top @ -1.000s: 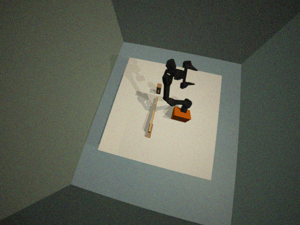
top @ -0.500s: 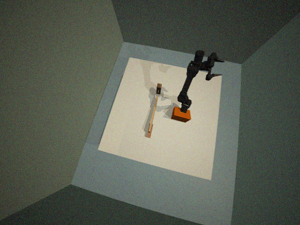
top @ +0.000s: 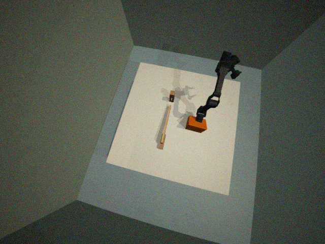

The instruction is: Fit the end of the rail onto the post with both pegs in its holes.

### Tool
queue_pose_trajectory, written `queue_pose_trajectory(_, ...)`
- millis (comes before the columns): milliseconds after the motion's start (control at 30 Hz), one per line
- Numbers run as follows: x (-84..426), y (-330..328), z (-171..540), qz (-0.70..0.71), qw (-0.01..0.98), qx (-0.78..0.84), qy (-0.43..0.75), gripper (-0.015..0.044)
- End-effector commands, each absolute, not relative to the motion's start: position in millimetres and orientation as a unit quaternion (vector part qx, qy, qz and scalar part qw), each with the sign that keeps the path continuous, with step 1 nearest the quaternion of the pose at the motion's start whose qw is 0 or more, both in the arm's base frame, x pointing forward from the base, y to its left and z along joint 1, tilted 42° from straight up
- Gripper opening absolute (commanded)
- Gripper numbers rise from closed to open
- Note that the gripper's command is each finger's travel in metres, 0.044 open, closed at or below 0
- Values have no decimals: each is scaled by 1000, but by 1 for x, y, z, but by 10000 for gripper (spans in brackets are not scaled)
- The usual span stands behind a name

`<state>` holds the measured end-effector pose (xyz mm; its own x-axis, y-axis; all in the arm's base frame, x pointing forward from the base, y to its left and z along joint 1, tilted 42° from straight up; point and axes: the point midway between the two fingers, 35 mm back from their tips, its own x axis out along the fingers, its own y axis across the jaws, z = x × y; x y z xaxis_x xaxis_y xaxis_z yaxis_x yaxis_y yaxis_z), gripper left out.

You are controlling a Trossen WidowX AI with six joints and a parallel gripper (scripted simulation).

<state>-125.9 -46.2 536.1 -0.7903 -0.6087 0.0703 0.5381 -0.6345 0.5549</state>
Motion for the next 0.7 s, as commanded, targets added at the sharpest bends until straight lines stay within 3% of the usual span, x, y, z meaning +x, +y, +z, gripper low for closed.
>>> queue_pose_trajectory(0, -101, -110, 528, -894, 400, 72, -190, 440)
queue_pose_trajectory(333, -3, -211, 497, -817, 575, 48, 8, 440)
queue_pose_trajectory(667, 127, -247, 447, -680, 710, -28, 180, 440)
